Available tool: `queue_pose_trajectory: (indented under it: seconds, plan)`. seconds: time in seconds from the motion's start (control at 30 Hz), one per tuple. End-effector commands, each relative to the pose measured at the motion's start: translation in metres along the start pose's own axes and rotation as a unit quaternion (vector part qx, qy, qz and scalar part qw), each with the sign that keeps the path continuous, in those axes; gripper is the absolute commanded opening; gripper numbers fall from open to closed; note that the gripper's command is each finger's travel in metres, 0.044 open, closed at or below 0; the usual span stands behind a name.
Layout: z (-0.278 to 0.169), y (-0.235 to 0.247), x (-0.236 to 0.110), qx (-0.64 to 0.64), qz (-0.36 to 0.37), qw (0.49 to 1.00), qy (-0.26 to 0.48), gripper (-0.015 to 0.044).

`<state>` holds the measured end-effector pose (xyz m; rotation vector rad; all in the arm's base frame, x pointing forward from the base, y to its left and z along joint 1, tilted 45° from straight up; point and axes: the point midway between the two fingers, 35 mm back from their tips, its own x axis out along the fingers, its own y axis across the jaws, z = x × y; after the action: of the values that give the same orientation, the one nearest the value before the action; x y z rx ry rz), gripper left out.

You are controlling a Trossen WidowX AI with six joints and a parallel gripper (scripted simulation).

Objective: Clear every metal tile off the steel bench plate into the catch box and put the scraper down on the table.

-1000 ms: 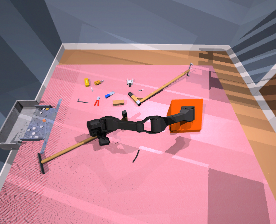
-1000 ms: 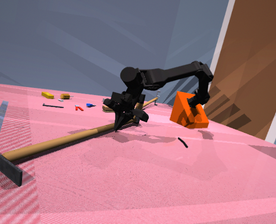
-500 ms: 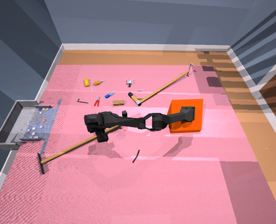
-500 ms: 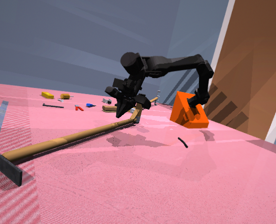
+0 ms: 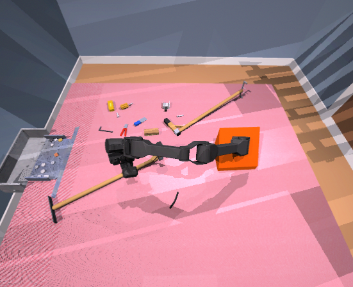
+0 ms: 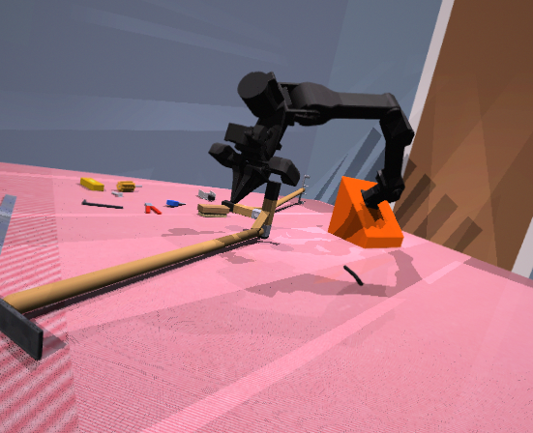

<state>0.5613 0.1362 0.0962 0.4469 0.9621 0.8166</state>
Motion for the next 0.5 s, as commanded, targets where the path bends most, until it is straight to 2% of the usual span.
queue_pose_trajectory:
  seconds: [0.0, 0.47]
  plan:
    - [0.0, 0.0, -0.005, 0.017, 0.0, 1.0, 0.005, 0.0]
    - [-0.03, -0.028, -0.037, 0.24, -0.043, 0.968, 0.059, 0.0]
